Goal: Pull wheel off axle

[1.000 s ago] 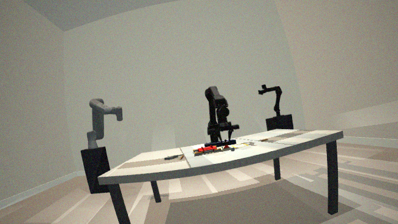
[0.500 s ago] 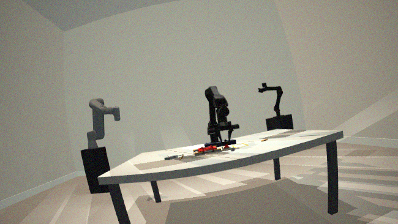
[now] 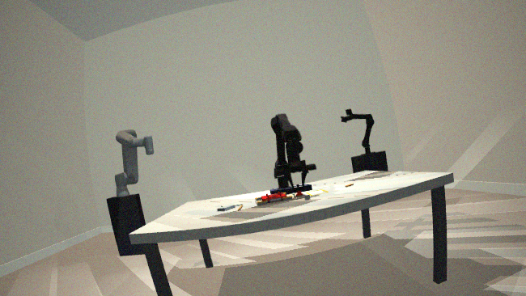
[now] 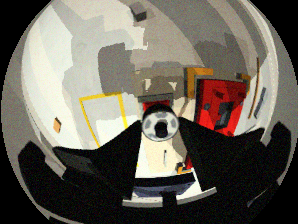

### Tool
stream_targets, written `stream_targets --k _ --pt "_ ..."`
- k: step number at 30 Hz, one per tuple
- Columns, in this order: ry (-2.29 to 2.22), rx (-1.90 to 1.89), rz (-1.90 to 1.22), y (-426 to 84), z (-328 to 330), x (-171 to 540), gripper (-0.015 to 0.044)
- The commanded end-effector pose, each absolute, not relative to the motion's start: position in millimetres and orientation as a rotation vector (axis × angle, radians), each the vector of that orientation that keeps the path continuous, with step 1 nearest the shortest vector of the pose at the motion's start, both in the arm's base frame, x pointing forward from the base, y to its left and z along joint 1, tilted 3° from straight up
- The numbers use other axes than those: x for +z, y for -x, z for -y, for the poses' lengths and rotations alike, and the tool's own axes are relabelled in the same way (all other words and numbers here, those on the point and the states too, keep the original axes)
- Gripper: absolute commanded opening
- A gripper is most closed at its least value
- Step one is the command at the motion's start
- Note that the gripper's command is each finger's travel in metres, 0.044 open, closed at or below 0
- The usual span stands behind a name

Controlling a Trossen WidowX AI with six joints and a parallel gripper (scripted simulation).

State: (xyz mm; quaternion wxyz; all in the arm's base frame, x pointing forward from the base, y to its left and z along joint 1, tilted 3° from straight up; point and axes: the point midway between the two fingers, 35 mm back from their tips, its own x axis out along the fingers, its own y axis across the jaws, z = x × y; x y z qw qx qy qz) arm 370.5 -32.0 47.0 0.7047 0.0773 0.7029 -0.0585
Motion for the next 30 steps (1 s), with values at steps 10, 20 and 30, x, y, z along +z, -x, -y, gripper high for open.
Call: stream_targets --k 10,20,30 --pt "-0.172 -0.128 -1.563 -370.5 32.3 54.2 0.0" --pt "-0.172 -0.127 -1.563 -370.5 32.4 57.6 0.0" --pt "-0.172 -0.127 -1.564 -370.5 32.5 60.8 0.0"
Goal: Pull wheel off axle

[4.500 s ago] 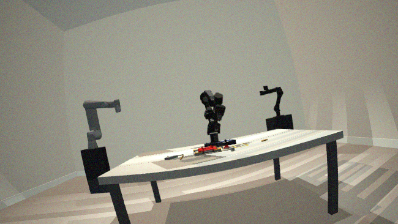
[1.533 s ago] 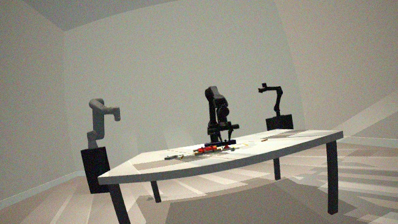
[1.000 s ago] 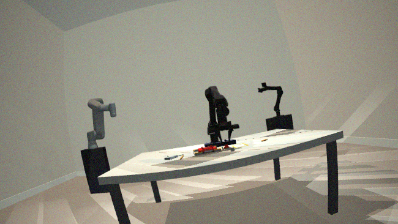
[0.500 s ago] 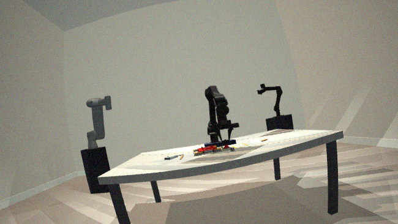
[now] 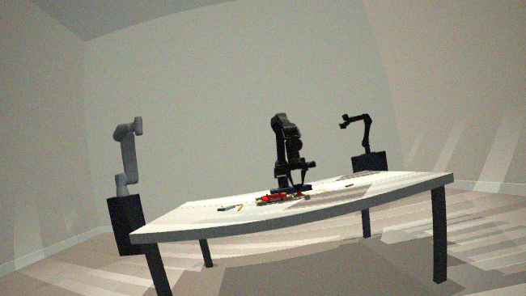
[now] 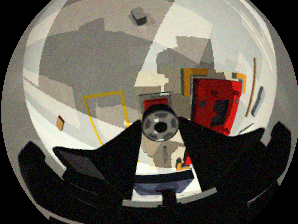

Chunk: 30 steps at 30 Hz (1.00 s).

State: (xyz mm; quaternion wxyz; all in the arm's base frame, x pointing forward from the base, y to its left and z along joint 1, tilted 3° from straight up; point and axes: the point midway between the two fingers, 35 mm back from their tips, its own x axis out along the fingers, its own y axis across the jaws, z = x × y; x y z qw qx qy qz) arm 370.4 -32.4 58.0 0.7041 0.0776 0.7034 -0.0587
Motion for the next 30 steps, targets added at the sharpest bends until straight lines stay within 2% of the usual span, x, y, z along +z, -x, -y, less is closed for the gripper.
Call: stream_targets --k 1,30 --pt "-0.172 -0.127 -1.564 -370.5 32.5 61.2 0.0" --pt "-0.173 -0.125 -1.565 -370.3 32.8 70.7 0.0"
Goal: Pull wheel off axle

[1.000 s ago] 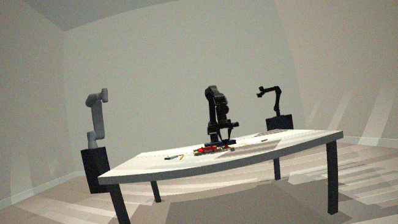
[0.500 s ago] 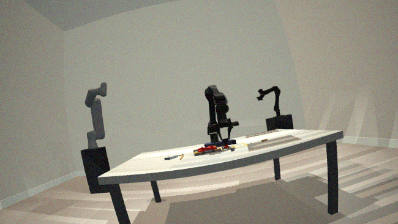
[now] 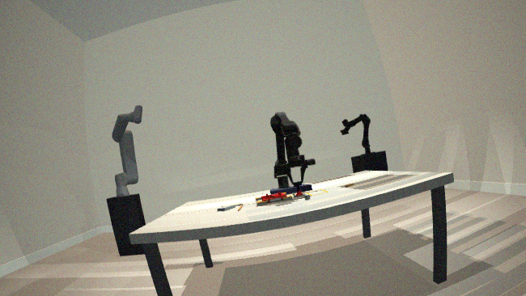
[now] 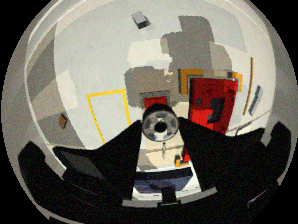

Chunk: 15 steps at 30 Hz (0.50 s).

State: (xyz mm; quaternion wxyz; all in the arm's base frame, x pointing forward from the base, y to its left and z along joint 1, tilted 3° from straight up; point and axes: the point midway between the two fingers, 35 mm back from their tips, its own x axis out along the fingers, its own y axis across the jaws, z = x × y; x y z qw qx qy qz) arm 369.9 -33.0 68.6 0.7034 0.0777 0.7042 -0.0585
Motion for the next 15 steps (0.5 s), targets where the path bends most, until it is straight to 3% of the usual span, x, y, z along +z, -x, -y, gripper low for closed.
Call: stream_targets --k 1,15 --pt "-0.173 -0.125 -1.565 -370.3 32.8 71.0 0.0" --pt "-0.173 -0.124 -1.566 -370.1 32.9 75.6 0.0"
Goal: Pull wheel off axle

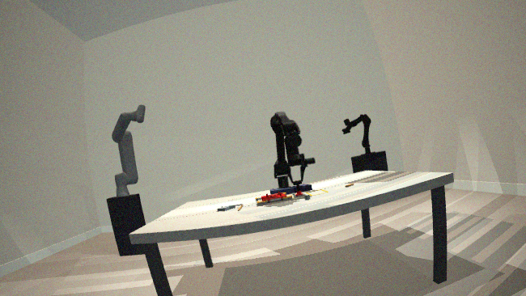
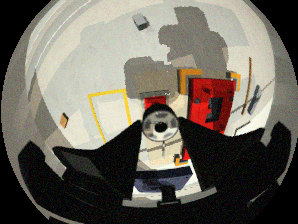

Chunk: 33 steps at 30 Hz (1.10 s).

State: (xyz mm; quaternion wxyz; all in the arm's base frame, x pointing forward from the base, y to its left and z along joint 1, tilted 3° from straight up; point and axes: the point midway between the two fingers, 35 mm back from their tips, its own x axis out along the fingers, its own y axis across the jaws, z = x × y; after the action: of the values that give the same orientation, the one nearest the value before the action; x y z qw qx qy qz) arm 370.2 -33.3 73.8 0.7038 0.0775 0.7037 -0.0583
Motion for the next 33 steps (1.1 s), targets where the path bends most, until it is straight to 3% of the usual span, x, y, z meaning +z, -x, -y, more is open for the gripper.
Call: stream_targets --k 1,20,33 --pt "-0.173 -0.124 -1.566 -370.1 33.0 75.9 0.0" --pt "-0.172 -0.129 -1.568 -369.2 33.9 104.0 0.0" --pt "-0.177 -0.122 -1.569 -345.5 -33.9 112.3 0.0"
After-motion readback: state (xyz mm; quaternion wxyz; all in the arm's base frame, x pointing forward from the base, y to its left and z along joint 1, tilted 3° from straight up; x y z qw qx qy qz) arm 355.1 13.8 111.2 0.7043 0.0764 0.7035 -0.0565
